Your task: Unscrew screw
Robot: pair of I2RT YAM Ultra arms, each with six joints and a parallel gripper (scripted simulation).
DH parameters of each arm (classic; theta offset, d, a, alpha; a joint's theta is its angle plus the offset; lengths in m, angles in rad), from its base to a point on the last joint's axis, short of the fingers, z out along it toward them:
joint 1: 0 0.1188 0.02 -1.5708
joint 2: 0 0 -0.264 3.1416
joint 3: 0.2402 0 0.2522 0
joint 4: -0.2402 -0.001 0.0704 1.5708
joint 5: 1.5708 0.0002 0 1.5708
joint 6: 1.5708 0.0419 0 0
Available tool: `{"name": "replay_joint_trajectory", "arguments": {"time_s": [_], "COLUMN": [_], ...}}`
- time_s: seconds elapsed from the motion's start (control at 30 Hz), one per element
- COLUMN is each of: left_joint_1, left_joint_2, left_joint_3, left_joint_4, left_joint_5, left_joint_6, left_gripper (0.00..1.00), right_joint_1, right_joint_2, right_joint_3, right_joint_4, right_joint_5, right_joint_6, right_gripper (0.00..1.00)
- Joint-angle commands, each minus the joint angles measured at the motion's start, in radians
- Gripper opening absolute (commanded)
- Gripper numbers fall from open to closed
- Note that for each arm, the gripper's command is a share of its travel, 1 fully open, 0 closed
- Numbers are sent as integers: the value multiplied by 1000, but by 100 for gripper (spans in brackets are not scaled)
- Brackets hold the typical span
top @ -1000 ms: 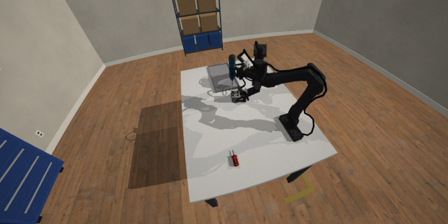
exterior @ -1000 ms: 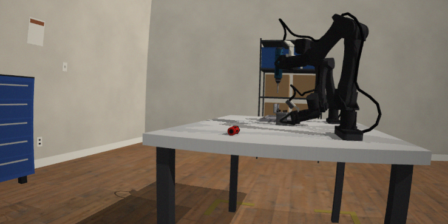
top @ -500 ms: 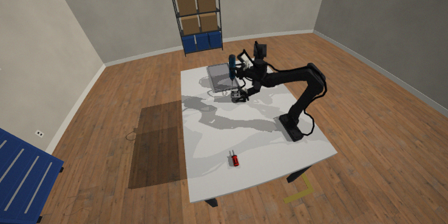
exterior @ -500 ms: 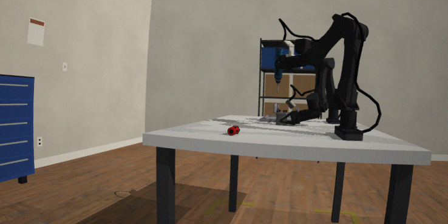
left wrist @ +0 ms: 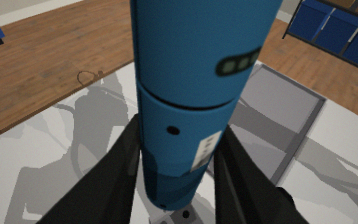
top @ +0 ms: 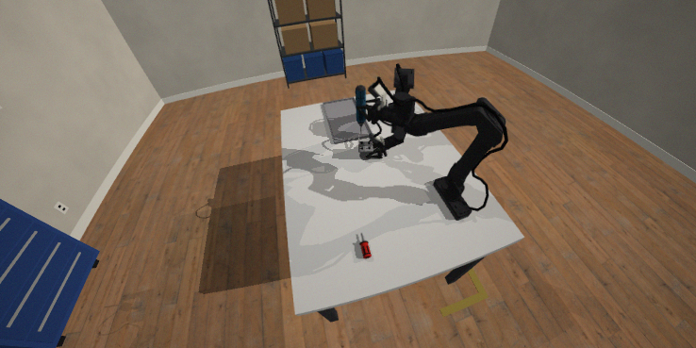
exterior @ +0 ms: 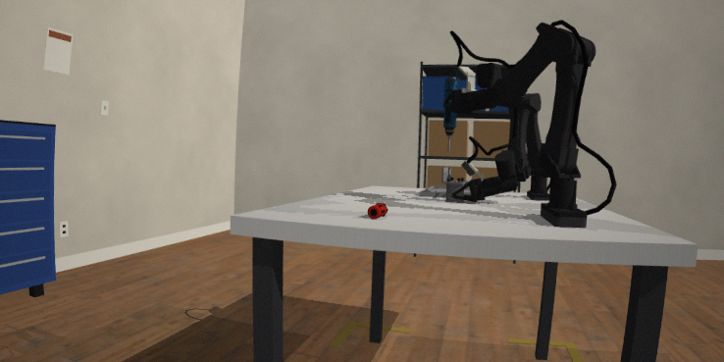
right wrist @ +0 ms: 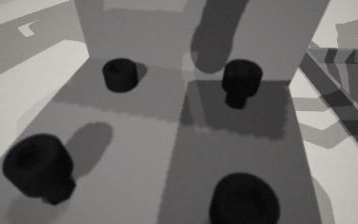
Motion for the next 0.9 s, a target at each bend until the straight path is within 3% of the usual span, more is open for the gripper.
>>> {"name": "replay_joint_trajectory", "arguments": {"time_s": [0.0, 0.87], "left_joint_1": [0, -6], "left_joint_2": [5, 24], "left_joint_3": [-19, -51], "left_joint_4": [80, 174], "left_joint_5": [10, 5], "left_joint_6": [-12, -25], "left_gripper": [42, 42], "right_joint_1": [0, 0], "right_joint_2": [-8, -8], "right_joint_3": [2, 2], "right_joint_4": [1, 1], "right_joint_5": [5, 5], "right_joint_6": [1, 1], "right_gripper": [59, 59]}}
